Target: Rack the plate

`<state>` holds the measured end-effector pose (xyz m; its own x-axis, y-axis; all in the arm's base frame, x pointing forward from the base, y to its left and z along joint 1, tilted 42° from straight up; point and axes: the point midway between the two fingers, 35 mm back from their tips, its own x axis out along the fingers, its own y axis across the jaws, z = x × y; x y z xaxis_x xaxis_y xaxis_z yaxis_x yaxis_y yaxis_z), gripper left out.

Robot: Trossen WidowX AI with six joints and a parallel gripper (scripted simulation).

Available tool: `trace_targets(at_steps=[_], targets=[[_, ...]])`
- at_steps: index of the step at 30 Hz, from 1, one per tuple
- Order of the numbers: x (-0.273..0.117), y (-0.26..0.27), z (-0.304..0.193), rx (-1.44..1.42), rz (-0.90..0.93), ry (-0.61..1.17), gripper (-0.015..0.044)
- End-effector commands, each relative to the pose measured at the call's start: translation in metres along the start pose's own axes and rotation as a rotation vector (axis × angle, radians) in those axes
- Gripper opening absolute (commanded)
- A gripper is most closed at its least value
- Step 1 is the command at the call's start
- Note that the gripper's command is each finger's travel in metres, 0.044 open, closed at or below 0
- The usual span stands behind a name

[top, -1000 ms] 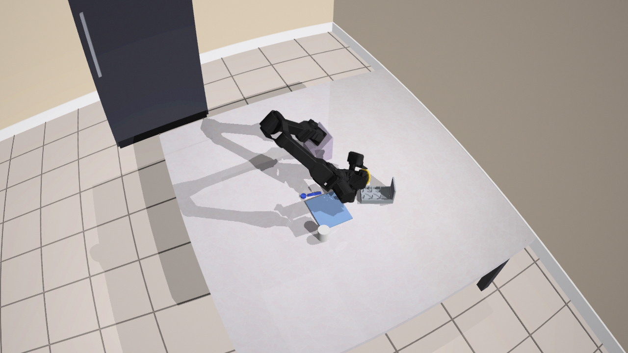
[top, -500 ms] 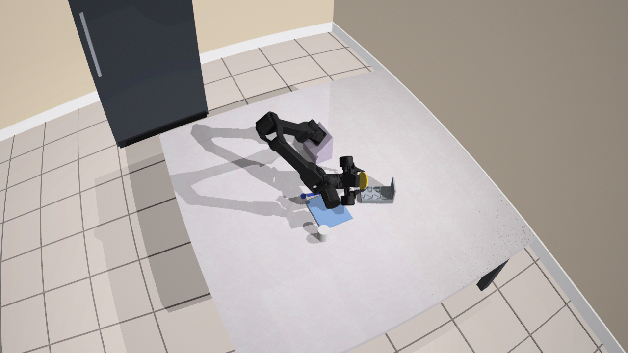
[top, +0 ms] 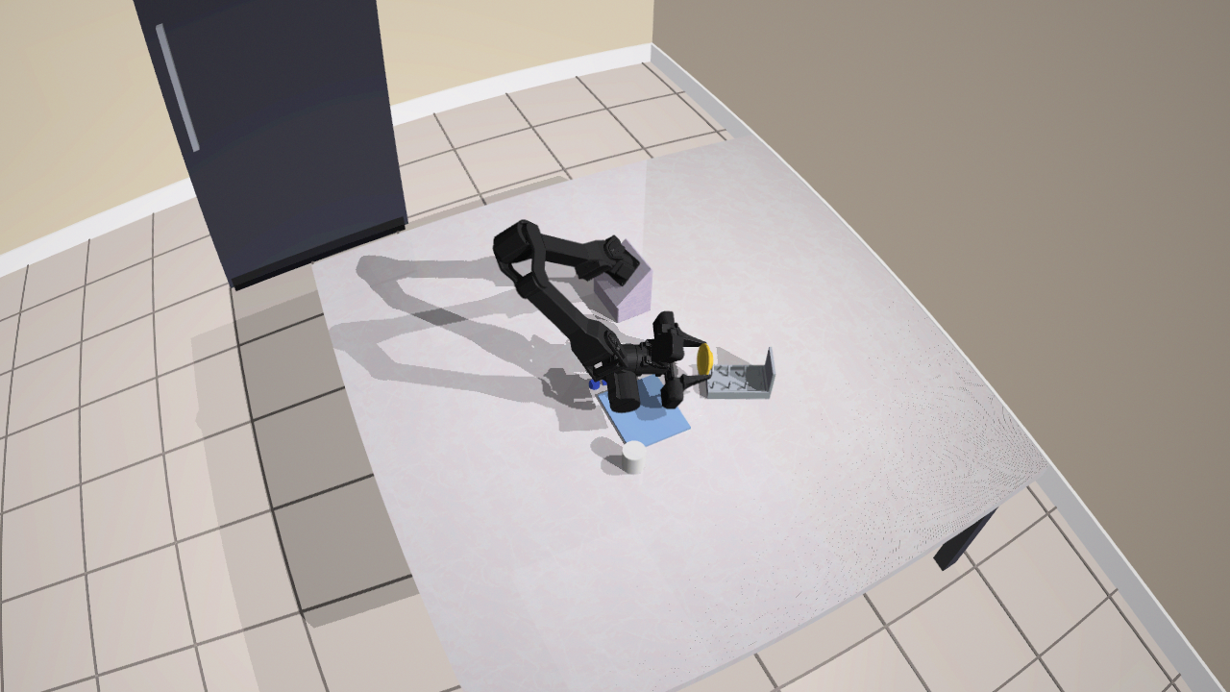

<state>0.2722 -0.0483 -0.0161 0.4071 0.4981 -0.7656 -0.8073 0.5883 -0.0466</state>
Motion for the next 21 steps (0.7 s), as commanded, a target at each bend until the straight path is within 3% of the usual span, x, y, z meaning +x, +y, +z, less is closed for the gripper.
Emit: trace_targets(at_steps=[1,9,21], targets=[[-0.005,0.0,-0.002,-0.092,-0.039,-0.055,0.0],[-0.016,-0.002,-0.005,-0.286,-0.138,-0.136,0.0],[-0.011,-0.003,-0.004,-0.288,-0.14,-0.135,0.0]])
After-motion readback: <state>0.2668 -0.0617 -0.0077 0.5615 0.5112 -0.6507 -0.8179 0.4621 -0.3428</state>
